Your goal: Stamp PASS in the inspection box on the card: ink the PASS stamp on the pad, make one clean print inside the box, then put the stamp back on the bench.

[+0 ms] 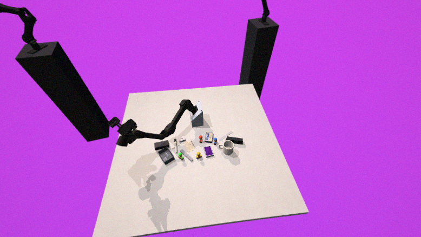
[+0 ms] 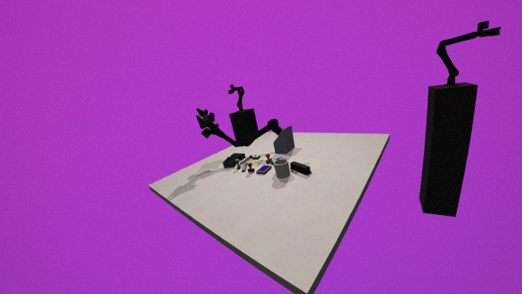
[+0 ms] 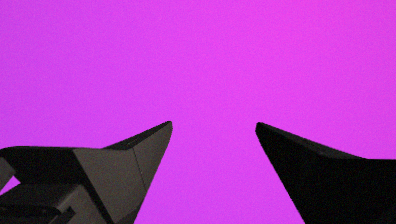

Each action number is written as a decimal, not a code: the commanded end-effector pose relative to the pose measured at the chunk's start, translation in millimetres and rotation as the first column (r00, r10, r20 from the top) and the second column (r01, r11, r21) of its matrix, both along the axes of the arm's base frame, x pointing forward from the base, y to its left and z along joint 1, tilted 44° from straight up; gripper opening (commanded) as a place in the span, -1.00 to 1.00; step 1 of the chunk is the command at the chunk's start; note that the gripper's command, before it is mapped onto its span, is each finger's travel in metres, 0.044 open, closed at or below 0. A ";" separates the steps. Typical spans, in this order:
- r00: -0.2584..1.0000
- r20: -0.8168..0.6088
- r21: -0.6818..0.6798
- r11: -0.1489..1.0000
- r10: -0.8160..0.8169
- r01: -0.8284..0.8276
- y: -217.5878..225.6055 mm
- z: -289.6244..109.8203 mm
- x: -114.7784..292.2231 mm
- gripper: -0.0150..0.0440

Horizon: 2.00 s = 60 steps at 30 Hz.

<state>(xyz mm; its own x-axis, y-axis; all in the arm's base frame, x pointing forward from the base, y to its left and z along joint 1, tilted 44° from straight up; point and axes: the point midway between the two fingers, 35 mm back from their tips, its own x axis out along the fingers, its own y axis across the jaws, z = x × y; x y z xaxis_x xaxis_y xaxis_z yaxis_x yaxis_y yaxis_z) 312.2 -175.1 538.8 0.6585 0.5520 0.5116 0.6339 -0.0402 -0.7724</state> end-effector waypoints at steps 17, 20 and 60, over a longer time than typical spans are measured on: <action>0.672 0.674 -0.404 0.608 -0.307 0.683 79.9 83.9 -160.2 0.26; 0.558 0.791 -0.438 0.404 -0.252 0.803 115.7 88.6 -180.9 0.26; 0.773 -0.339 0.454 -0.626 0.536 0.633 266.3 -168.7 35.6 0.26</action>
